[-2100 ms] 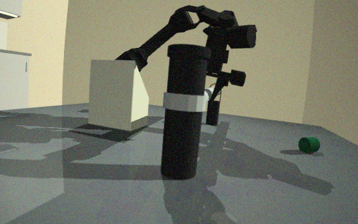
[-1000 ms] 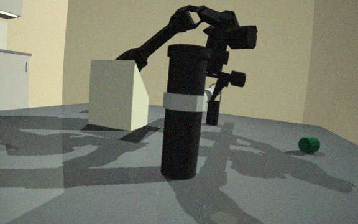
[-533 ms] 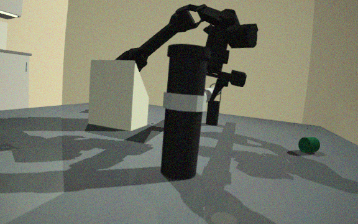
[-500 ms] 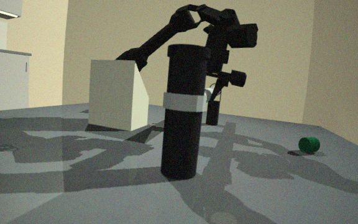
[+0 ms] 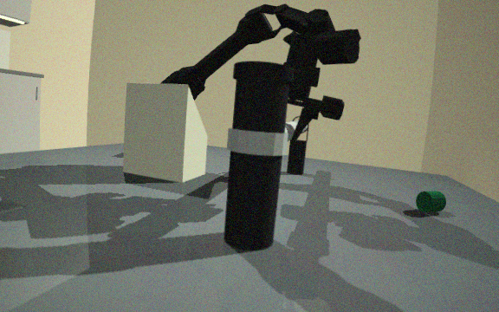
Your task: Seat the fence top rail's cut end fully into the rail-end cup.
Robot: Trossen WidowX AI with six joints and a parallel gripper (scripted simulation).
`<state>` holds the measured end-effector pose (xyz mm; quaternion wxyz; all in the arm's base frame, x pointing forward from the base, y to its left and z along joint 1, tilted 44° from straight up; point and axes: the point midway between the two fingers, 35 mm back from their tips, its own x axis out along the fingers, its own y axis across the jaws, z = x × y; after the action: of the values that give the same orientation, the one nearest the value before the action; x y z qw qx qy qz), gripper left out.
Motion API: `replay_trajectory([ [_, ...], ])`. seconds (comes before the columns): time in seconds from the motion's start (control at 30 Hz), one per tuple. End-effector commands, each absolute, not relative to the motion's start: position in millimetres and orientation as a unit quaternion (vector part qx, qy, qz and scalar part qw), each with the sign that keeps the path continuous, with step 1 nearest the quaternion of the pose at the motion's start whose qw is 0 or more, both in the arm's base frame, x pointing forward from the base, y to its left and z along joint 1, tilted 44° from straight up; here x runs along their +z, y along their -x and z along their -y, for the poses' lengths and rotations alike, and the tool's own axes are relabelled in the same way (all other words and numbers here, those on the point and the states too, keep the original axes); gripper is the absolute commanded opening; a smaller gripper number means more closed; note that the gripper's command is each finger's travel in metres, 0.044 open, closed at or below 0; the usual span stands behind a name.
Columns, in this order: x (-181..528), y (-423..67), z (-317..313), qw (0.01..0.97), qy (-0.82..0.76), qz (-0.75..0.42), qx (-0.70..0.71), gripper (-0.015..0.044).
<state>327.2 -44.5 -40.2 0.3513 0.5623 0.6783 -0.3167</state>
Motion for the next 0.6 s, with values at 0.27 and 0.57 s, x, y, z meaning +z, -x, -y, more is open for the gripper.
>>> replay_trajectory([
  [0.27,-42.8,-331.8,59.2,0.359,-0.566,-0.67,-0.319,0.0],
  [0.57,-46.7,-332.6,62.8,0.359,-0.566,-0.67,-0.319,0.0],
])
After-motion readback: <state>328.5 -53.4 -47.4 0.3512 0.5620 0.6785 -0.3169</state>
